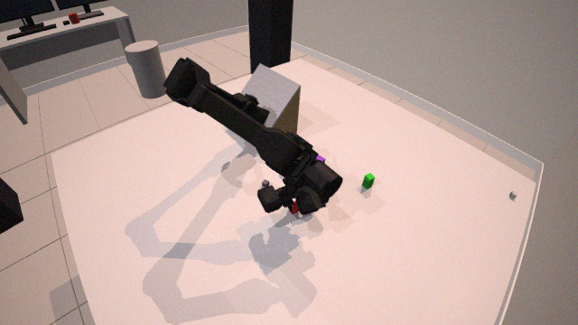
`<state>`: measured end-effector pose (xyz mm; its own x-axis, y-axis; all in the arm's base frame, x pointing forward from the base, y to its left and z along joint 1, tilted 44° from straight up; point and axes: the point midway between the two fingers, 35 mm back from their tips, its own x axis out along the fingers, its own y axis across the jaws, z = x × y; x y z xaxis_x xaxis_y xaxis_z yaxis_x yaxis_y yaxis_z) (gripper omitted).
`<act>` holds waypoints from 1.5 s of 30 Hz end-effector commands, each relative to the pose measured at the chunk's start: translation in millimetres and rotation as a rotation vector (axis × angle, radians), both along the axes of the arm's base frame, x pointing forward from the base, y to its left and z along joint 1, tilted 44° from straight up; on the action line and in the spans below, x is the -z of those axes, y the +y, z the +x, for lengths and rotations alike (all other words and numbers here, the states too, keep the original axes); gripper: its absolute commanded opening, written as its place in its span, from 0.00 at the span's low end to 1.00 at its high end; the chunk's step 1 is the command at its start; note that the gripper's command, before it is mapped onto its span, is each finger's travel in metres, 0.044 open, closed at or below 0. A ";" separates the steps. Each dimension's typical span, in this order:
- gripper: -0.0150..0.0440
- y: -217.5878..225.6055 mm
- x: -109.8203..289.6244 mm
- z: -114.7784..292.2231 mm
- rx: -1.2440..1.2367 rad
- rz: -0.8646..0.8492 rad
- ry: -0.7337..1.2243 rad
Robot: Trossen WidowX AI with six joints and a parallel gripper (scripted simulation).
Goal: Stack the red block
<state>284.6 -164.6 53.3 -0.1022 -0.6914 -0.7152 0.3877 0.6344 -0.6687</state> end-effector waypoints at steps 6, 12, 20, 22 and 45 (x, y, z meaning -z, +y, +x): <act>0.25 26.9 -29.1 6.5 -0.002 0.000 -0.005; 0.25 47.3 -49.8 9.4 -0.002 0.002 -0.004; 0.25 73.8 -76.8 13.2 -0.002 0.004 -0.004; 0.25 77.2 -80.4 13.6 -0.002 0.004 -0.004; 0.25 115.9 -49.1 61.4 -0.006 0.016 -0.009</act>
<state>333.9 -58.7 109.7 -0.0958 -0.6846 -0.7226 0.3823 0.6450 -0.6617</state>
